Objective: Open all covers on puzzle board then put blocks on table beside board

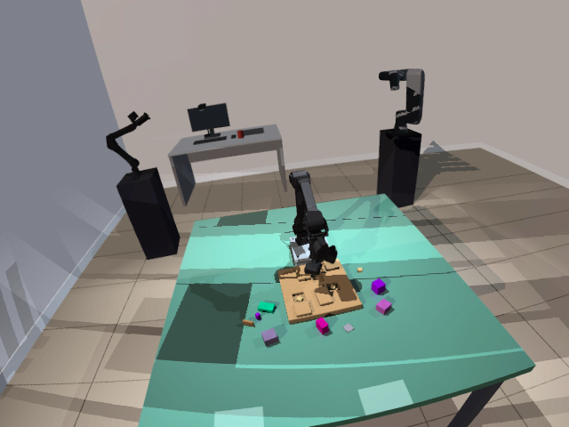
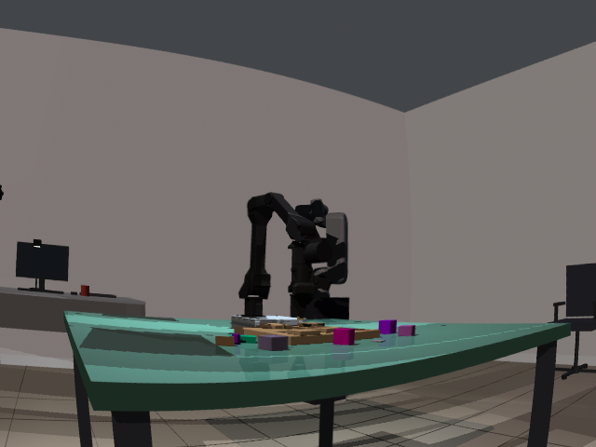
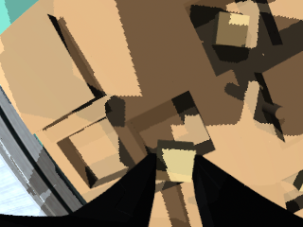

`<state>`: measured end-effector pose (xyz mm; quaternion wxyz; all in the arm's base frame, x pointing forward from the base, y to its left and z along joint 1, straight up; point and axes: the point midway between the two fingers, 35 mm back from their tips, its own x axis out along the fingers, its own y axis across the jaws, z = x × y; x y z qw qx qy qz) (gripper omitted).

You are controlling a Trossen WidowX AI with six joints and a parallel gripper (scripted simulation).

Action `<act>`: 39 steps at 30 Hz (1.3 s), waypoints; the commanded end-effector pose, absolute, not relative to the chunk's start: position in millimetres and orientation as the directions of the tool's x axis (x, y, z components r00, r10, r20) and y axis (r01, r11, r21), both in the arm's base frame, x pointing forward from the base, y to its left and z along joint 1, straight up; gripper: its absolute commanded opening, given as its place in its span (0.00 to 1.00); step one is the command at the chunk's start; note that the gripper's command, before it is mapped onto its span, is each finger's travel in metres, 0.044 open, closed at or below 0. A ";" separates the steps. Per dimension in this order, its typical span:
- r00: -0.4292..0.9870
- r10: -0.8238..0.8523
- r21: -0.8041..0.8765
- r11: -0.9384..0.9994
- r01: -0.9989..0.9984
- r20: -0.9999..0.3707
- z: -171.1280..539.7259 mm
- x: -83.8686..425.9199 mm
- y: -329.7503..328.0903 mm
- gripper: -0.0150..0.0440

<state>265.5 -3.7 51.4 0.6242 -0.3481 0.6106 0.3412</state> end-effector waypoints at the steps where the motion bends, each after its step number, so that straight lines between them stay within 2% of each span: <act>1: 0.024 0.001 -0.020 0.520 -0.854 -1.000 56.4 265.7 -3.7 0.39; 22: 0.024 0.001 -0.020 0.520 -0.854 -1.000 105.6 264.6 -3.1 0.39; 39: 0.024 0.006 -0.017 0.520 -0.854 -1.000 106.6 265.1 57.4 0.39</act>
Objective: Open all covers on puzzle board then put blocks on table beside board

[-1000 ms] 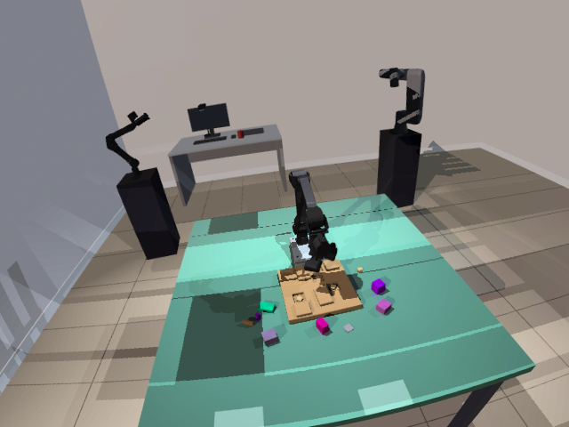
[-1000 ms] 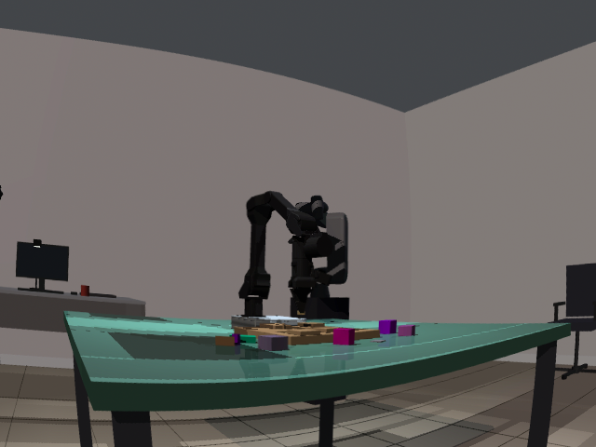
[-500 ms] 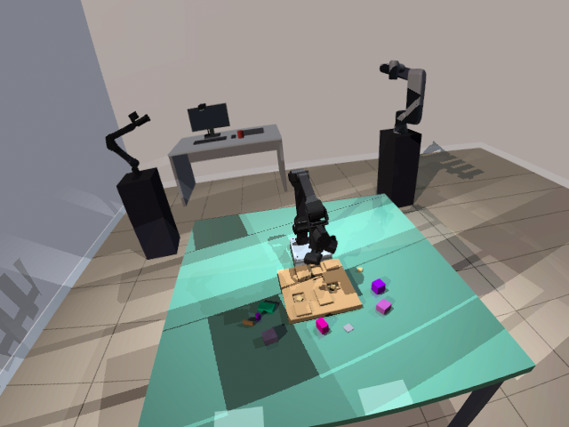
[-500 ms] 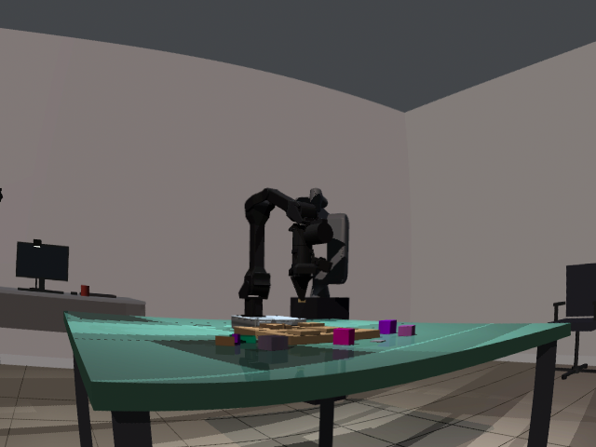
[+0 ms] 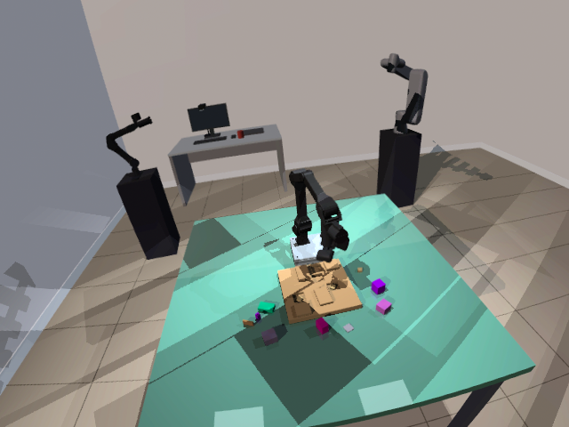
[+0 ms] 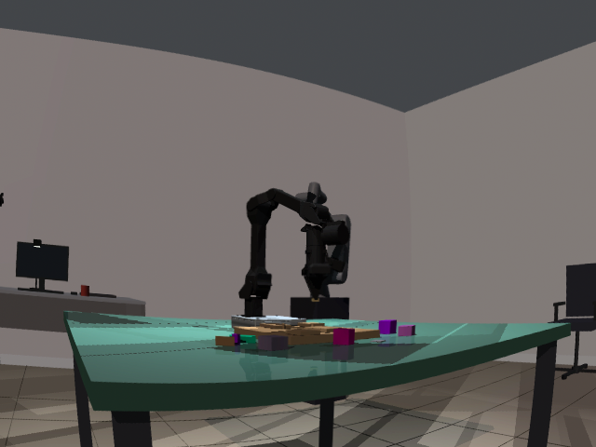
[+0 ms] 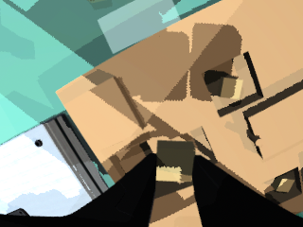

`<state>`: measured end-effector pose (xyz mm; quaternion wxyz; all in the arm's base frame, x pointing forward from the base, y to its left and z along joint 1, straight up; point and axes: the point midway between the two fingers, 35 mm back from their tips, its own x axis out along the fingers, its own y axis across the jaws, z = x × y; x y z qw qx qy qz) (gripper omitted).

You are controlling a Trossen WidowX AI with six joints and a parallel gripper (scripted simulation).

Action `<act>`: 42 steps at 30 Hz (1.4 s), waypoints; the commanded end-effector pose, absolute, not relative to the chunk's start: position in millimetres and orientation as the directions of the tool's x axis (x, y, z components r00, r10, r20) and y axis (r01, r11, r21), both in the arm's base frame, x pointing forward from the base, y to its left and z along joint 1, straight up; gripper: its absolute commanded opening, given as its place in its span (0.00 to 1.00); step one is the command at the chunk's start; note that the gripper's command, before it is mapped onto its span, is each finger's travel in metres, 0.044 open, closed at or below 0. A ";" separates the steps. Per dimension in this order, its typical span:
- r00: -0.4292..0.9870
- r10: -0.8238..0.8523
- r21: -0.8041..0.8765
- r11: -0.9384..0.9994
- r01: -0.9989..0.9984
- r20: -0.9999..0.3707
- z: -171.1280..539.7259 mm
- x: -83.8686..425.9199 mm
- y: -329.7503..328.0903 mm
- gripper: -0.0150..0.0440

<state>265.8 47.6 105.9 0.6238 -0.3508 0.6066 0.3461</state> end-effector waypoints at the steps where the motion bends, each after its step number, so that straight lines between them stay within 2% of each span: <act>1: 0.024 0.006 -0.017 0.520 -0.854 -1.000 106.6 264.7 61.2 0.39; 42: 0.019 0.018 -0.007 0.520 -0.854 -1.000 108.3 203.9 203.3 0.39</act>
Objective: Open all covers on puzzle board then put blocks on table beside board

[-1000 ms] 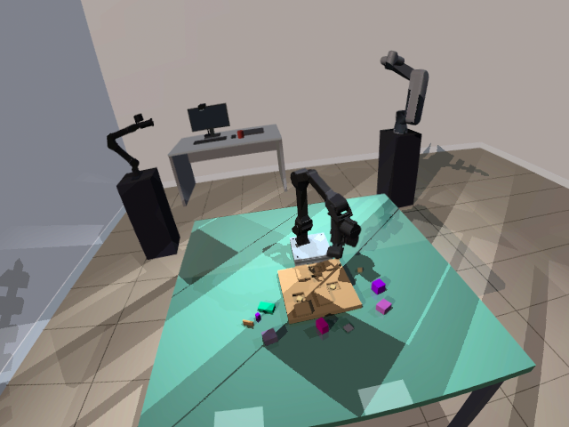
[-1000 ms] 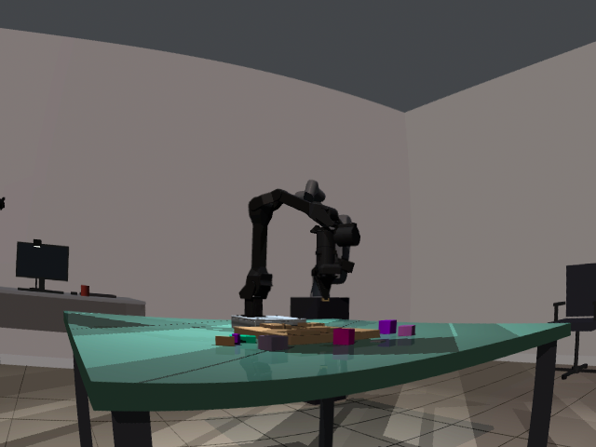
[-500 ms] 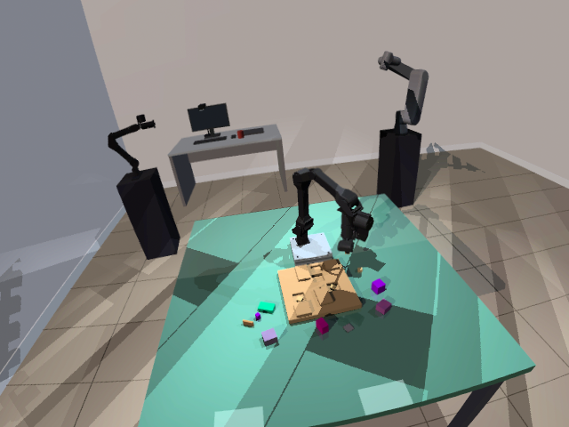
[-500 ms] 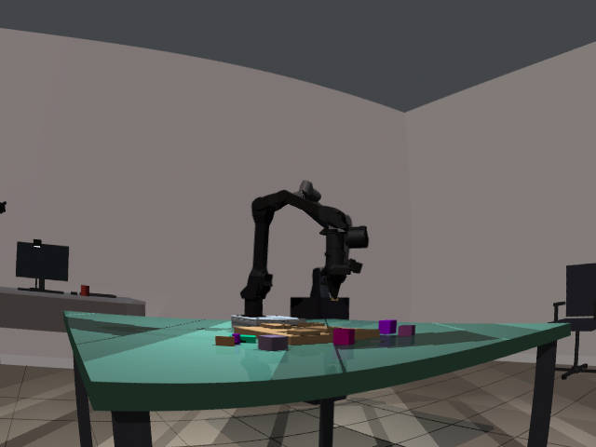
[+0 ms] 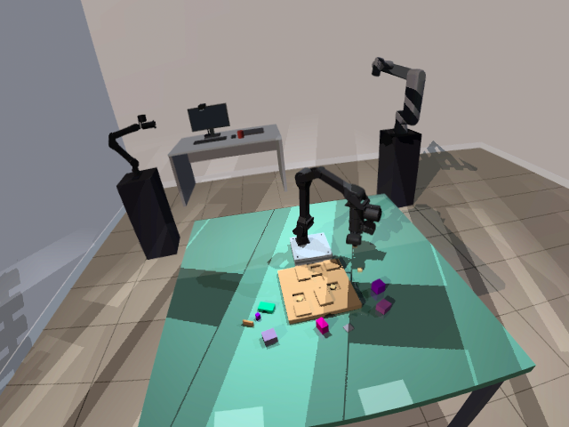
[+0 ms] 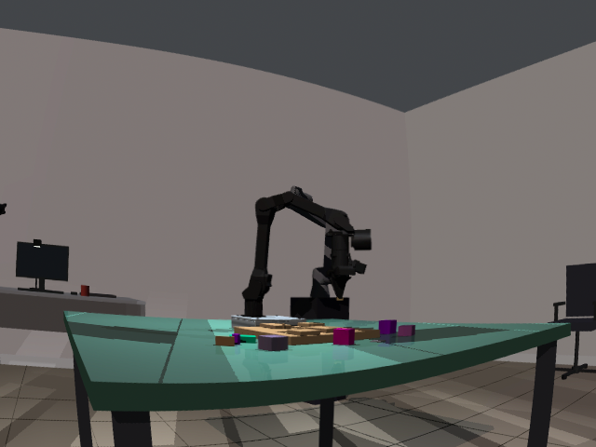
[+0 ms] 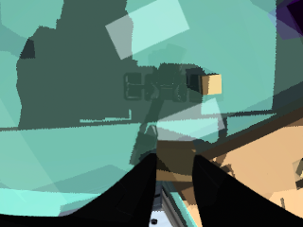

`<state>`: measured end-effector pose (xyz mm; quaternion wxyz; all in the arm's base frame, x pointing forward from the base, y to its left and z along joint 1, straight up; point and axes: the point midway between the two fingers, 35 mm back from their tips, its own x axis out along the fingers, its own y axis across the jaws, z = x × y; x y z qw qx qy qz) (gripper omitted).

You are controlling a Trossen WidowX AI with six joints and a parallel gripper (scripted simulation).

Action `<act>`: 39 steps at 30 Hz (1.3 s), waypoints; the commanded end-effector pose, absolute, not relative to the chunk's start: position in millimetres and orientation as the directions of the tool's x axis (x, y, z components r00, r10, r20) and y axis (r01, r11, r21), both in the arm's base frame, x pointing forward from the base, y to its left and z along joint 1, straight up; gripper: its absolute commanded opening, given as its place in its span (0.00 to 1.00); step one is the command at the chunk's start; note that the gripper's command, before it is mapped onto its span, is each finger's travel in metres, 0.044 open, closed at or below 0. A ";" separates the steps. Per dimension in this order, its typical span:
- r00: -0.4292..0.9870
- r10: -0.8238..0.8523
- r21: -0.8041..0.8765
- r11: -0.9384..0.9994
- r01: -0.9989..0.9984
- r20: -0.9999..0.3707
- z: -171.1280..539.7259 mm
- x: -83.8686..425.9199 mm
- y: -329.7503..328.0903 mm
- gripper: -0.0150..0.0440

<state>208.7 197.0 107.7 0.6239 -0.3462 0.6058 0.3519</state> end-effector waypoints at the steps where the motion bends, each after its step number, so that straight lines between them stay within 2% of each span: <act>1: 0.019 0.018 -0.007 0.520 -0.854 -1.000 108.3 203.5 203.9 0.39; 39: 0.020 0.018 -0.007 0.520 -0.854 -1.000 48.3 208.5 208.8 0.39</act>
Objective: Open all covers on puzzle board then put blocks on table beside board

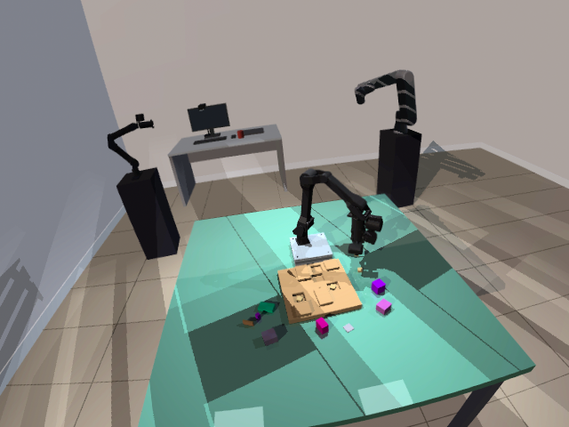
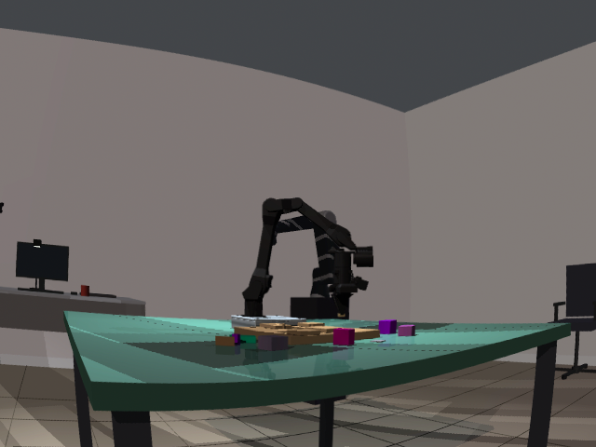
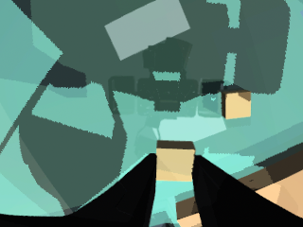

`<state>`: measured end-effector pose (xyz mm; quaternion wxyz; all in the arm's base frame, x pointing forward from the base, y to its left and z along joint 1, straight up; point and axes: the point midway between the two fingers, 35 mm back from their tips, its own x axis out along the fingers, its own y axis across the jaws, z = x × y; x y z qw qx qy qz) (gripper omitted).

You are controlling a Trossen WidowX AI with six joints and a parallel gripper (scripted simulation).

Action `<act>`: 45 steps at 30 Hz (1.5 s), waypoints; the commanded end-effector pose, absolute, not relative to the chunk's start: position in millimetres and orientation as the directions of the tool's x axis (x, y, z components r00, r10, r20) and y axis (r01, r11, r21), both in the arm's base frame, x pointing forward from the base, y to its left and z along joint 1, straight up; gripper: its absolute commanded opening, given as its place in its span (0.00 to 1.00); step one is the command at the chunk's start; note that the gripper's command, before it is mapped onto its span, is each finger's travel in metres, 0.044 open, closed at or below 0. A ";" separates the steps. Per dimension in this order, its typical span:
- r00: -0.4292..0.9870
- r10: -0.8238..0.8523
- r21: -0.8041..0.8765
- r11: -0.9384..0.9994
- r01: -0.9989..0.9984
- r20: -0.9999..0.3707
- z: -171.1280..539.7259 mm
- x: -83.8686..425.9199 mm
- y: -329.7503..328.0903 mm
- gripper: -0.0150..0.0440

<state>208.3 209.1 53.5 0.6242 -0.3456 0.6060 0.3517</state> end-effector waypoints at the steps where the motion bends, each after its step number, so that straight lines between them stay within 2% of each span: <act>1: 0.019 0.018 -0.007 0.520 -0.854 -1.000 46.7 208.5 208.8 0.39; 31: 0.019 0.017 -0.007 0.520 -0.854 -1.000 1.0 205.3 205.5 0.39; 45: 0.017 0.019 -0.005 0.514 -0.858 -1.000 6.0 205.5 206.2 1.00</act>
